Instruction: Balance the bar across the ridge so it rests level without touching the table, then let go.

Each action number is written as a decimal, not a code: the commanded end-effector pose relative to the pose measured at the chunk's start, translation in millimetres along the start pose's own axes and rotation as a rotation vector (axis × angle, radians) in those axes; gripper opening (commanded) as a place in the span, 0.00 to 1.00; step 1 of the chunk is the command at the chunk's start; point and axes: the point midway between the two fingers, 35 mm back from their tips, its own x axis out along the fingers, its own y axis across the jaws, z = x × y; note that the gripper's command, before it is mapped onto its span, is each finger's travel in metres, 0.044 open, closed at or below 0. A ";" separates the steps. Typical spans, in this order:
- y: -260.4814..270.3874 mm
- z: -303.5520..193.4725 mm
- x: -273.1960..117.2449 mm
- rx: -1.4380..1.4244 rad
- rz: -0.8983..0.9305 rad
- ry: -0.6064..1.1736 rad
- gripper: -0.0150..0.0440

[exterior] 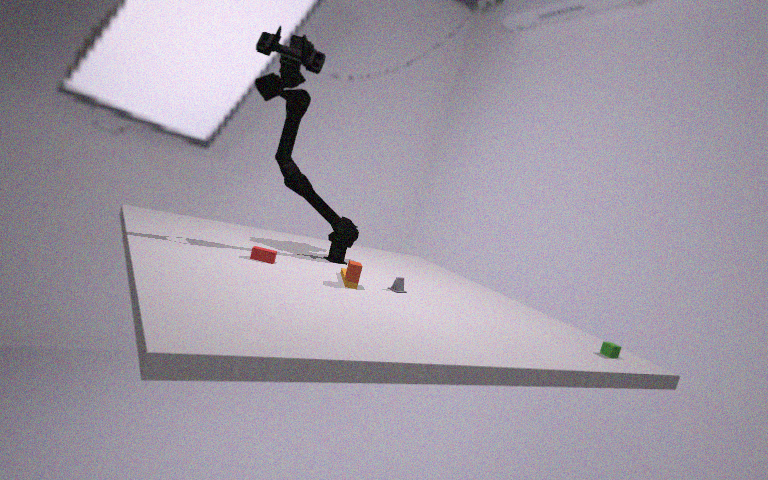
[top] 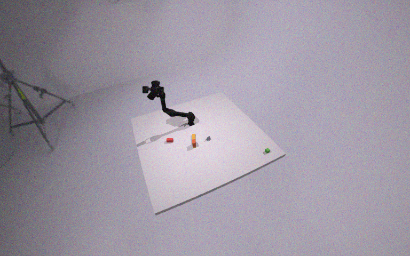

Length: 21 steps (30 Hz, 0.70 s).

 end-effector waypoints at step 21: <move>94.0 149.2 -70.6 -0.604 -0.098 -0.319 0.79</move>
